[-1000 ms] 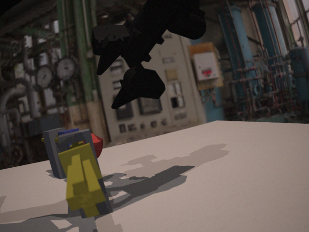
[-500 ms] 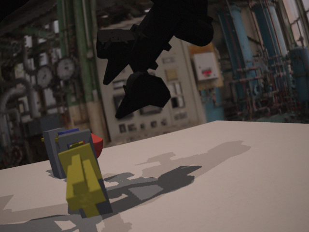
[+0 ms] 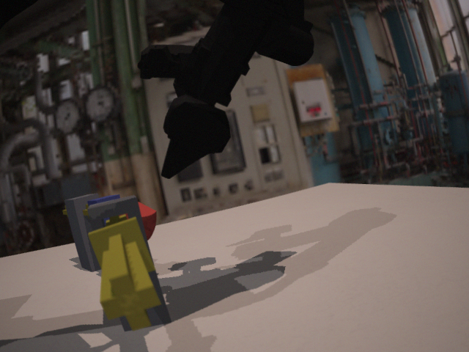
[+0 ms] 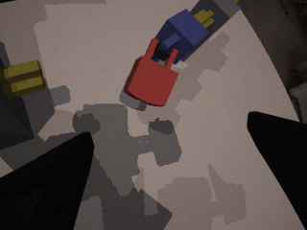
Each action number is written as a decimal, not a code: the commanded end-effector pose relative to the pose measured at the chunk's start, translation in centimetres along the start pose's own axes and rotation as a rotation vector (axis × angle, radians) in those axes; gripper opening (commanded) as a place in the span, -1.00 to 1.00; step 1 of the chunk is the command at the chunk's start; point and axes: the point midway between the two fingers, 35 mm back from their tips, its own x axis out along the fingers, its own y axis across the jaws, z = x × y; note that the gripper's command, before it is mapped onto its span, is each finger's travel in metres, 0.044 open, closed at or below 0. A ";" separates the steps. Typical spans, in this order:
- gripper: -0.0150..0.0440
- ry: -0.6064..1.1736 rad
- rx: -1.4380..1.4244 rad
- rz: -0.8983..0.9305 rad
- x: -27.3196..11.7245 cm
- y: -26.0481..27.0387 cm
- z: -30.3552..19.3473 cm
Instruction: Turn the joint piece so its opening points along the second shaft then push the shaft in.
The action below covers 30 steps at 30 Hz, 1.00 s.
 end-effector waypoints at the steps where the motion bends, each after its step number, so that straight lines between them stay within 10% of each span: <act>1: 1.00 0.017 0.126 0.025 0.3 0.0 0.1; 30: 1.00 0.197 0.931 0.088 1.1 -0.1 0.2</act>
